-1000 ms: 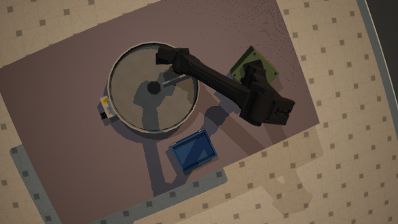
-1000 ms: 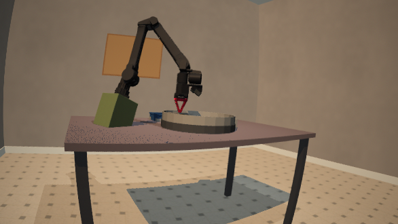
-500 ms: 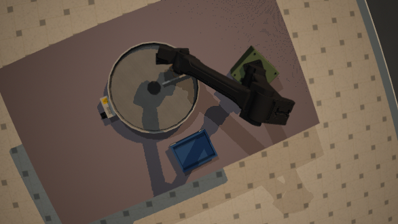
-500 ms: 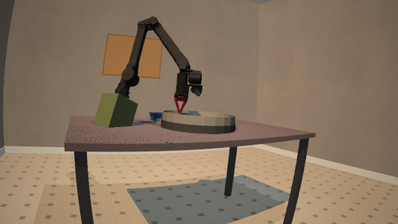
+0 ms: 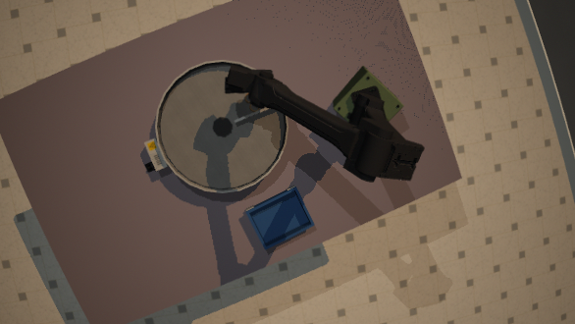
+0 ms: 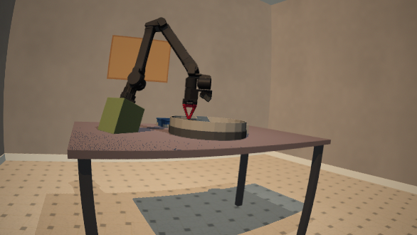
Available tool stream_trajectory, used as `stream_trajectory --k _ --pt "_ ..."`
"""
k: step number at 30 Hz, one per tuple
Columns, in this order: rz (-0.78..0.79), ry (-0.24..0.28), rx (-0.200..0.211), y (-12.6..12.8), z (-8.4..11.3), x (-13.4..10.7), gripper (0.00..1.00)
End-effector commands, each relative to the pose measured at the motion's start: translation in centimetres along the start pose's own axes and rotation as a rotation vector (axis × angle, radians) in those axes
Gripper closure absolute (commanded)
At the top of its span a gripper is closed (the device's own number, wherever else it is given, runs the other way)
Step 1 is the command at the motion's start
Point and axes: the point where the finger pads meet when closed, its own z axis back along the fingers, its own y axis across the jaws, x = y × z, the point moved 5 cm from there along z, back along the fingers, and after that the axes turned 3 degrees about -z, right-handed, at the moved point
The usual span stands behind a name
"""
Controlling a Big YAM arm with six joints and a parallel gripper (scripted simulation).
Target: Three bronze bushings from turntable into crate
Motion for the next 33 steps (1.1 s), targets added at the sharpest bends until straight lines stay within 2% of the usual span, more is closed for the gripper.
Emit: stream_trajectory --k 1,30,33 --pt "-0.005 -0.017 -0.007 0.05 0.22 0.75 0.87" --pt "-0.005 -0.017 -0.007 0.05 0.22 0.75 0.87" --pt "-0.005 -0.008 -0.005 0.1 -0.26 0.37 0.87"
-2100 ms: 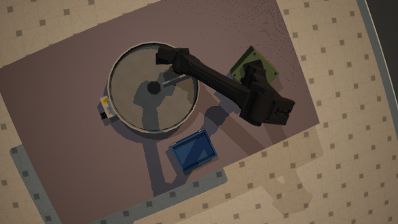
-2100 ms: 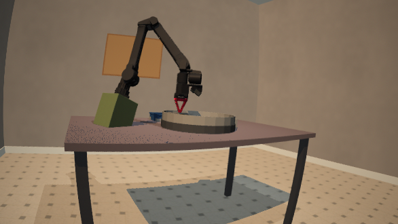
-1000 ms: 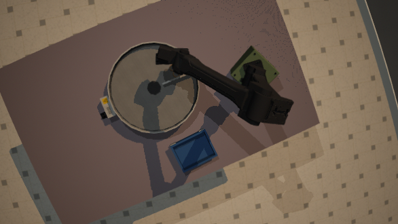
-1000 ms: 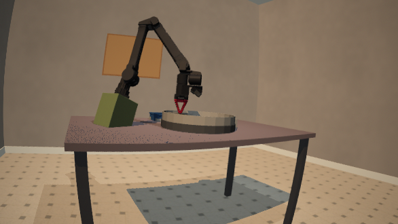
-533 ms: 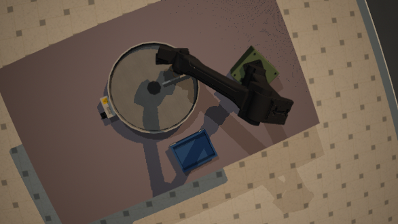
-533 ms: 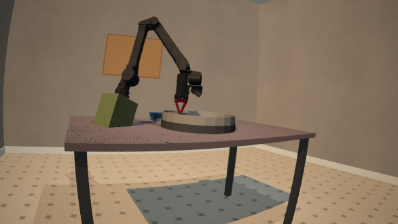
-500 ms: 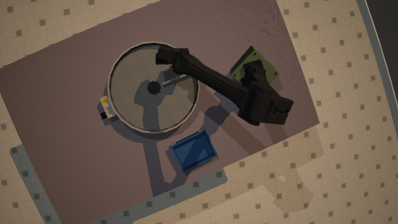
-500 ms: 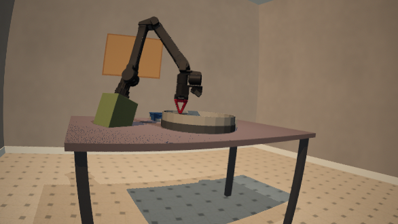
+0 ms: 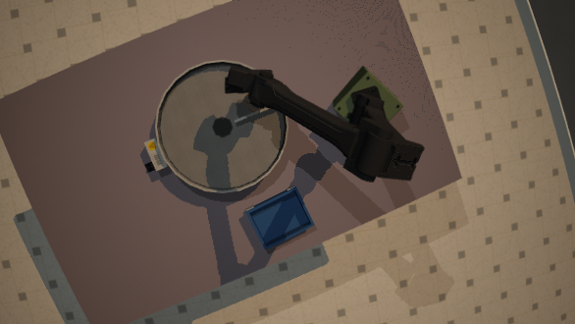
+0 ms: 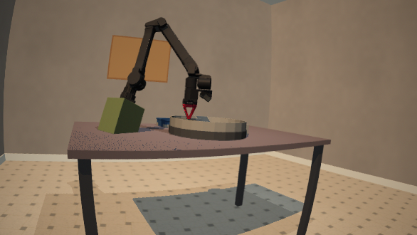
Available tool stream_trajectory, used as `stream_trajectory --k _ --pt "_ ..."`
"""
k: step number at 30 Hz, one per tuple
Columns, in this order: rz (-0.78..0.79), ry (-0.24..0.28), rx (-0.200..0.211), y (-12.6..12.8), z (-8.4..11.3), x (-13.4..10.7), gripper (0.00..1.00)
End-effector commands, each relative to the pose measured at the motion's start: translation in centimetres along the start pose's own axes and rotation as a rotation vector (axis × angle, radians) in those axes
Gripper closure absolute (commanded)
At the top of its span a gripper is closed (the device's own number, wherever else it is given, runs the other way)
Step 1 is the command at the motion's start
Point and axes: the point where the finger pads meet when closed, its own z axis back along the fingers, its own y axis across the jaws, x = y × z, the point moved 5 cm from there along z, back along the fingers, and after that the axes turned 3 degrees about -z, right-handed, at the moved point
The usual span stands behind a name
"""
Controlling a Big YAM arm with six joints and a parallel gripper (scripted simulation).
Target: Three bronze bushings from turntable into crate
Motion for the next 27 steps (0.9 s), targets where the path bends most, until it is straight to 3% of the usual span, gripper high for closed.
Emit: stream_trajectory --k 1,27 --pt "-0.006 0.005 -0.002 0.17 -0.67 -0.08 0.87" --pt "-0.009 -0.01 -0.006 -0.02 -0.25 0.41 0.87"
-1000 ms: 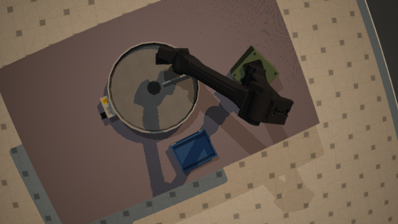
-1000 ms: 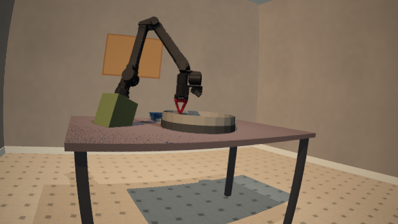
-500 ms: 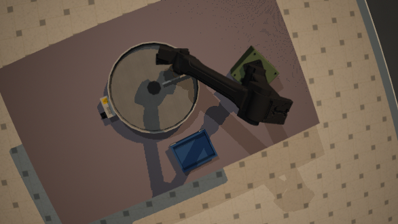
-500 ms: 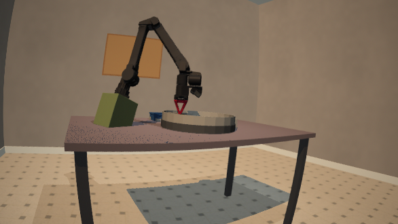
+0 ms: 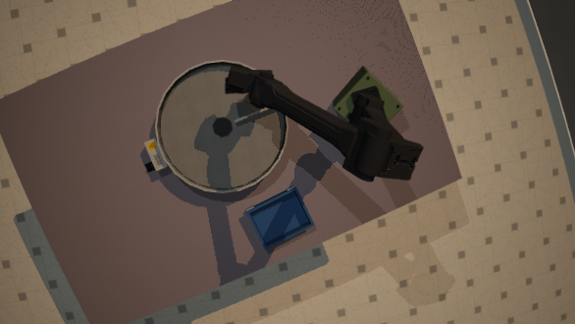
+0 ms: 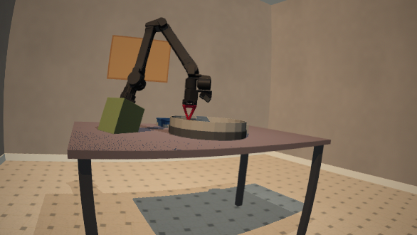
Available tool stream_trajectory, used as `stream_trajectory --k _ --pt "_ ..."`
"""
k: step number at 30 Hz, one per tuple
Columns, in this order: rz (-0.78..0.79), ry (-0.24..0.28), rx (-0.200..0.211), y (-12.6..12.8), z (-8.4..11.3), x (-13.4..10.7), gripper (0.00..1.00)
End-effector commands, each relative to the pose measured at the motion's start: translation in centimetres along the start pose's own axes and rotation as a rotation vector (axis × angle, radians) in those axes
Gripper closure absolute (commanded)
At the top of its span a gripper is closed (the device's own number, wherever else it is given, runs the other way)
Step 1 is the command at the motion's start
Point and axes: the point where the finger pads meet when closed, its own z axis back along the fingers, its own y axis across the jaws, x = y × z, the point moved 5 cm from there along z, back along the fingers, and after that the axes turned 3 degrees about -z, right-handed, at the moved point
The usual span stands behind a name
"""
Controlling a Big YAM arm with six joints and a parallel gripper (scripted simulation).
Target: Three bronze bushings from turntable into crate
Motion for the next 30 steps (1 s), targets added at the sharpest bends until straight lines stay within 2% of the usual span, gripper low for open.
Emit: stream_trajectory --k 1,14,22,27,30 --pt "-0.01 -0.009 -0.006 -0.1 0.1 0.5 0.87" --pt "-0.01 -0.009 -0.006 -0.1 0.0 0.5 0.87" --pt "-0.004 0.007 -0.002 0.2 -1.3 -0.1 0.87" --pt "-0.014 -0.005 -0.006 -0.3 -1.4 0.3 0.87" --pt "-0.009 -0.022 -0.009 -0.1 -0.8 0.5 0.87"
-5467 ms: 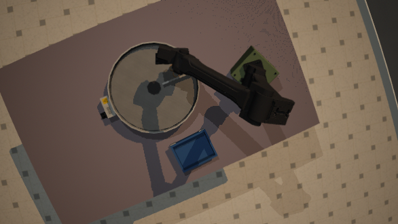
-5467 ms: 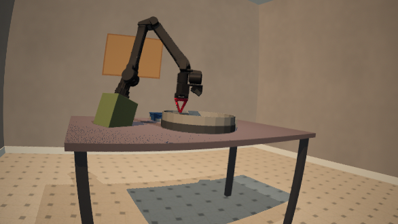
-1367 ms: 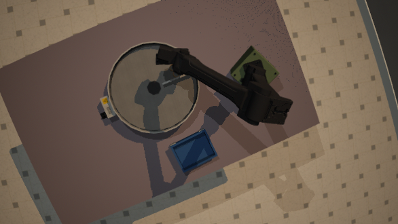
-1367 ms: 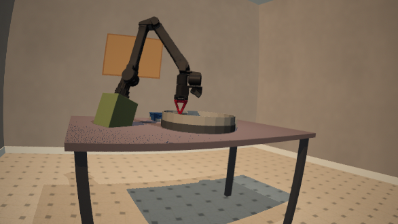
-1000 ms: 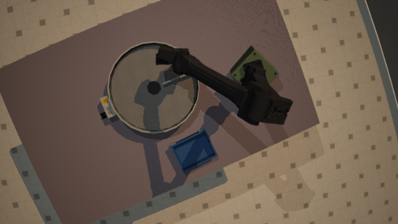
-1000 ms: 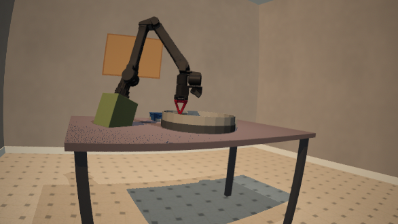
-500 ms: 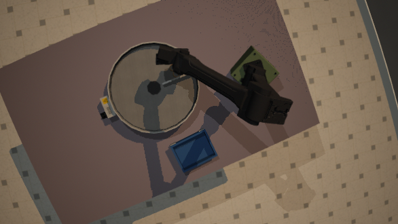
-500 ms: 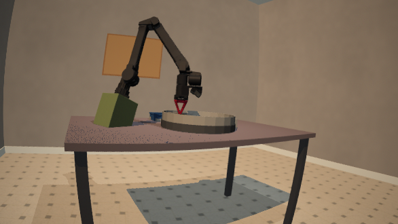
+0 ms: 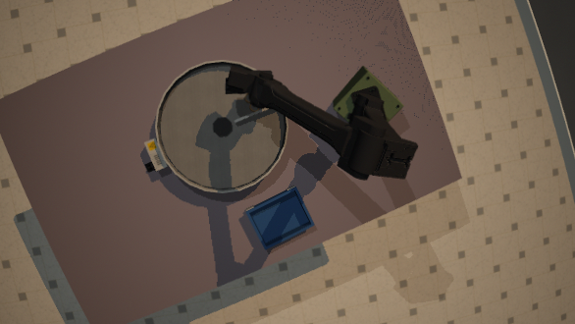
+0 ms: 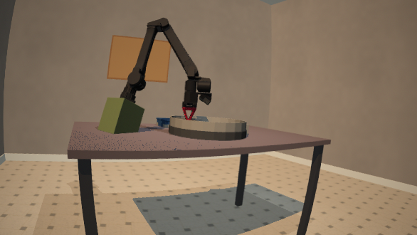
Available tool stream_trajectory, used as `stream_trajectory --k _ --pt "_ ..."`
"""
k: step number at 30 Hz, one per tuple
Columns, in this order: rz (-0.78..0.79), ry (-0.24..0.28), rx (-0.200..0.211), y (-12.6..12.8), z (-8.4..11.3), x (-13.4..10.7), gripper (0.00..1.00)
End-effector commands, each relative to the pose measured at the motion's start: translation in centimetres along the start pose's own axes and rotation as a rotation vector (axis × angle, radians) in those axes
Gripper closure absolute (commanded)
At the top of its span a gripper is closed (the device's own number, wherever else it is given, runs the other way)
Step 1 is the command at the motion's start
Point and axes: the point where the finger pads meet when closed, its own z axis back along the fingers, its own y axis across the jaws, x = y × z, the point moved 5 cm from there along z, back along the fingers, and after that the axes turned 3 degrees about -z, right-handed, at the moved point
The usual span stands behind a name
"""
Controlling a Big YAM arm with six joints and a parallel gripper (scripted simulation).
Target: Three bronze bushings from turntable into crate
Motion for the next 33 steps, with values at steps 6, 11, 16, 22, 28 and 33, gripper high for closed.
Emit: stream_trajectory --k 6,11,16,22,28,33 --pt "-0.011 -0.022 -0.009 -0.09 0.4 0.54 0.87" --pt "-0.011 -0.022 -0.009 -0.09 0.4 0.54 0.87" --pt "-0.011 -0.022 -0.009 -0.09 0.4 0.54 0.87" --pt "-0.011 -0.022 -0.009 -0.09 0.4 0.54 0.87" --pt "-0.011 -0.022 -0.009 -0.09 0.4 0.54 0.87" --pt "-0.011 -0.023 -0.007 -0.07 0.4 0.54 1.0"
